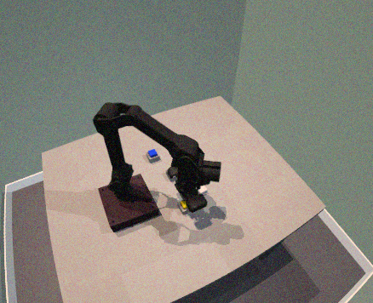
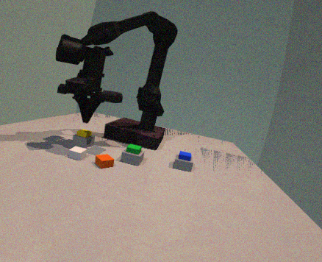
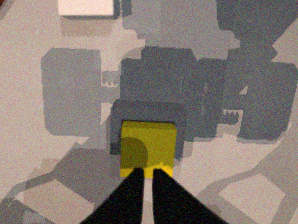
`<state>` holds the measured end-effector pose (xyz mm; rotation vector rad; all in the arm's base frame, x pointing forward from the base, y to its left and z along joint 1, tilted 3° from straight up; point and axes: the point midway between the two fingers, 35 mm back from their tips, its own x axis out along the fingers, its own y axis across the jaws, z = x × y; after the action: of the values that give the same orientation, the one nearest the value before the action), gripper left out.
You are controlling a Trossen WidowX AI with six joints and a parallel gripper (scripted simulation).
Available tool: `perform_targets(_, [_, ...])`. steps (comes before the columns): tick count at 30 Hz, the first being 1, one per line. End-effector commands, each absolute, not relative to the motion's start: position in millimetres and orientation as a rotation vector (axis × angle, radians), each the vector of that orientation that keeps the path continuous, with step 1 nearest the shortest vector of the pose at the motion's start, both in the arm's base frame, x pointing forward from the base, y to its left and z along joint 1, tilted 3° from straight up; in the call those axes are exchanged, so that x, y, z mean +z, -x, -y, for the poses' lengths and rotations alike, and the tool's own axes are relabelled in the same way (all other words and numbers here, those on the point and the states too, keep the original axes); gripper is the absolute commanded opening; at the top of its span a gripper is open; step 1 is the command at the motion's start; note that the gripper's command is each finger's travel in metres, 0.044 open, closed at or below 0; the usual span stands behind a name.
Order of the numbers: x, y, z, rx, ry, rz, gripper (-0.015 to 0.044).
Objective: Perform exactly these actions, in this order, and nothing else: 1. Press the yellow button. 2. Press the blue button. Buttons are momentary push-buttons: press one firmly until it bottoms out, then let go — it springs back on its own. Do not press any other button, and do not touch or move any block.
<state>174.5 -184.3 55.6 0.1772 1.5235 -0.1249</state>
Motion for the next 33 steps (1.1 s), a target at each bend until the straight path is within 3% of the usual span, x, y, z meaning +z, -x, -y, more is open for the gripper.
perform_targets(1, [53,-174,185,-0.129,-0.174,-1.528,0.0020])
perform_targets(33, [21,-175,184,-0.129,-0.175,-1.528,0.0020])
